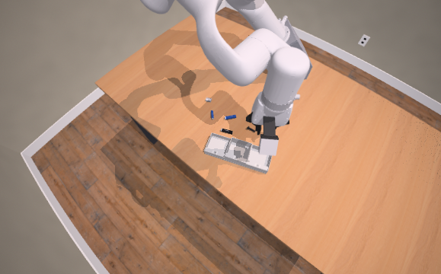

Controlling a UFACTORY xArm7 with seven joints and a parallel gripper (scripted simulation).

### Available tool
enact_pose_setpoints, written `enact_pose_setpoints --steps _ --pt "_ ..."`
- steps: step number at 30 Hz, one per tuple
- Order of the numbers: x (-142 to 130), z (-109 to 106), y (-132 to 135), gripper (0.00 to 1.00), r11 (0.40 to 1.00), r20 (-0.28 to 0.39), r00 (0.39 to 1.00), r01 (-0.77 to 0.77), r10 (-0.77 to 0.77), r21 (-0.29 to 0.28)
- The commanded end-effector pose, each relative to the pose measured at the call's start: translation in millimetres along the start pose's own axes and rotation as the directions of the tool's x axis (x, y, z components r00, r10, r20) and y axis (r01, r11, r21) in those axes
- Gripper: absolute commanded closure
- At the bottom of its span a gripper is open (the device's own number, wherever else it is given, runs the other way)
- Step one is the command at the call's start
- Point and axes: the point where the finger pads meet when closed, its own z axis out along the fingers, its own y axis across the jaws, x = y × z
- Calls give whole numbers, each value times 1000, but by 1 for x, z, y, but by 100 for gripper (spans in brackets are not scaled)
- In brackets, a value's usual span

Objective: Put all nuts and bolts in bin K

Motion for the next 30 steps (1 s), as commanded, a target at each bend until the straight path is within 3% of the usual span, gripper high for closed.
enact_pose_setpoints --steps 1,13,15,16,22,30 --pt "-19 19 4 71 988 -16 988 156 -156 7" --pt "-89 88 20 71 865 -4 865 502 -502 -4" --pt "-89 88 20 71 865 -4 865 502 -502 -4" --pt "-90 90 21 71 817 -2 817 576 -576 -3" --pt "-91 90 21 71 712 -4 712 702 -702 -8" --pt "-91 90 21 71 528 -17 528 849 -849 -14"
